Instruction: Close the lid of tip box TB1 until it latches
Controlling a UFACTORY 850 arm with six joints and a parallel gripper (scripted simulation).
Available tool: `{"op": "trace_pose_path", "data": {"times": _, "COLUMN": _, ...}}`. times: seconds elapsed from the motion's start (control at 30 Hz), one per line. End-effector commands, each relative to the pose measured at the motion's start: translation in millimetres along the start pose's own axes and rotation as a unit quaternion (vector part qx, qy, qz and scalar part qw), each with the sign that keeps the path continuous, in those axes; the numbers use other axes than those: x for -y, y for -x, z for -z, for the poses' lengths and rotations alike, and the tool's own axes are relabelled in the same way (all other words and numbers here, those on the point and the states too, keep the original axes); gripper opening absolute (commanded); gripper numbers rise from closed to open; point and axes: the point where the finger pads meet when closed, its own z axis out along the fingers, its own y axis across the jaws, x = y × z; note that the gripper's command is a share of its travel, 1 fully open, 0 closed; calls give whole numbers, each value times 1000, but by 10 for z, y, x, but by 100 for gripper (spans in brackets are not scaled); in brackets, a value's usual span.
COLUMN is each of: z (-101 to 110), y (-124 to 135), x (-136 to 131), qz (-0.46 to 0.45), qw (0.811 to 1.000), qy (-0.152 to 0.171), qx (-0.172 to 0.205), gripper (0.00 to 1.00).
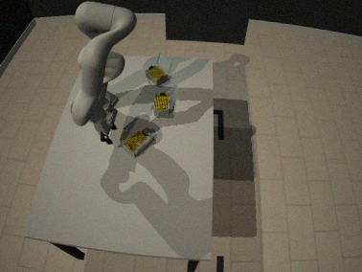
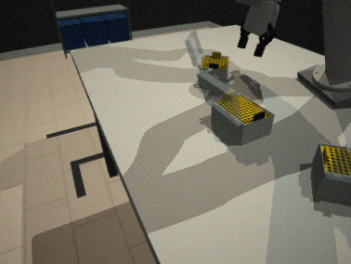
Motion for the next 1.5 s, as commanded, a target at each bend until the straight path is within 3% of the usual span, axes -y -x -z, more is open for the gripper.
{"op": "trace_pose_path", "data": {"times": 0.0, "z": 252, "y": -74, "x": -8, "qz": -1, "qw": 1000, "qy": -6, "qx": -2, "gripper": 100}}
{"op": "trace_pose_path", "data": {"times": 0.63, "z": 1076, "y": -292, "x": -20, "qz": -1, "qw": 1000, "qy": -6, "qx": -1, "gripper": 100}}
{"op": "trace_pose_path", "data": {"times": 1.03, "z": 1085, "y": -295, "x": -20, "qz": -1, "qw": 1000, "qy": -6, "qx": -1, "gripper": 100}}
{"op": "trace_pose_path", "data": {"times": 1.07, "z": 1085, "y": -295, "x": -20, "qz": -1, "qw": 1000, "qy": -6, "qx": -1, "gripper": 0}}
{"op": "trace_pose_path", "data": {"times": 1.47, "z": 1084, "y": -295, "x": -20, "qz": -1, "qw": 1000, "qy": -6, "qx": -1, "gripper": 0}}
